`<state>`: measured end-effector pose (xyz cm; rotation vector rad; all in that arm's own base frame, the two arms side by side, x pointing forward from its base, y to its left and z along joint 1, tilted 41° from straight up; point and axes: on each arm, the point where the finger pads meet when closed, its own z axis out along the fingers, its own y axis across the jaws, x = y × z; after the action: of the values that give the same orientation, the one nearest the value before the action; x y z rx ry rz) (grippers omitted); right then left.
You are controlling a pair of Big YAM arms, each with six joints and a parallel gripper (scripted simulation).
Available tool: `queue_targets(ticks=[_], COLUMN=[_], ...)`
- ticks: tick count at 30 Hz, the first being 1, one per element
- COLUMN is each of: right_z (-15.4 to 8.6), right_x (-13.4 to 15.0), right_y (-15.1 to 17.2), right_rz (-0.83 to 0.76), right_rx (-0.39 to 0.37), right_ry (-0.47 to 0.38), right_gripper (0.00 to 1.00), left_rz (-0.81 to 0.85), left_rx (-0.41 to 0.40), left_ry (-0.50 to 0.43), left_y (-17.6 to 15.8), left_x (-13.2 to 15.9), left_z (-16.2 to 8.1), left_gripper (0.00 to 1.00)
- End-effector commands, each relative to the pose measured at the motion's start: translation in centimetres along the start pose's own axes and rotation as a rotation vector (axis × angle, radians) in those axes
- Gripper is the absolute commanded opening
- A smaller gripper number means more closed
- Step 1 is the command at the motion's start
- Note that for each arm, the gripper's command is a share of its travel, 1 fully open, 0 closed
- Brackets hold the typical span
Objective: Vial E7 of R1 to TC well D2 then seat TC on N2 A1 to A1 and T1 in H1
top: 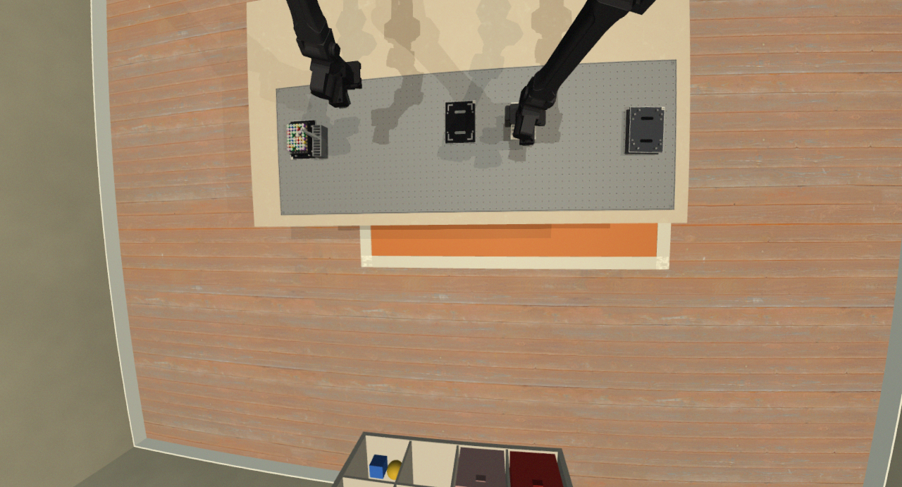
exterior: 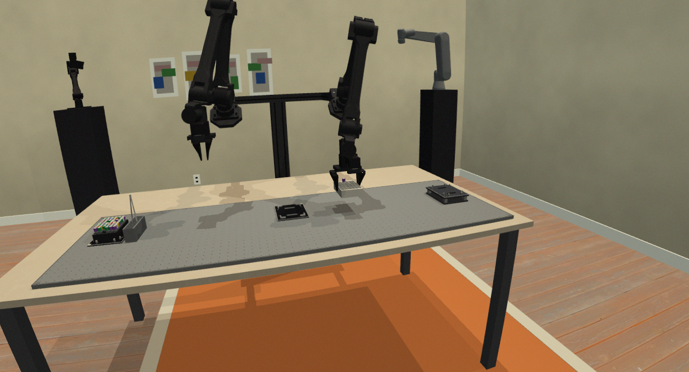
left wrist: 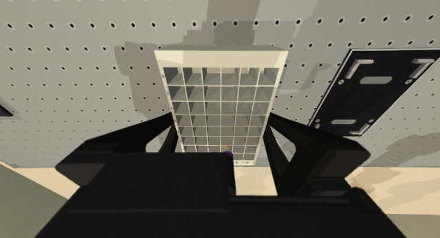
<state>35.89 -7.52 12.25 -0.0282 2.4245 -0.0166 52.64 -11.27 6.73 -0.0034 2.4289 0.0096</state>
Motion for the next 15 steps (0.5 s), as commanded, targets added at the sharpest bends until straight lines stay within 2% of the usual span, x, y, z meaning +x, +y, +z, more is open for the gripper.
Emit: queue_targets(ticks=[1,4,15], right_z=[-0.3,-0.3,-0.3], right_x=[-0.9,-0.9,-0.9], right_y=[-0.2,-0.2,-0.2], right_rz=[0.006,0.006,0.006], right_rx=[0.006,0.006,0.006], right_ry=[-0.016,-0.016,-0.016], right_gripper=[0.24,0.24,0.24], left_rz=[0.009,0.013,0.01], left_rx=[0.002,0.009,0.001], left_ry=[-0.033,-0.042,-0.033], left_y=[0.9,0.5,2.9], left_x=[-1.1,-1.7,-1.3], left_z=[-0.9,-1.1,-0.9], left_gripper=[0.0,0.0,0.0])
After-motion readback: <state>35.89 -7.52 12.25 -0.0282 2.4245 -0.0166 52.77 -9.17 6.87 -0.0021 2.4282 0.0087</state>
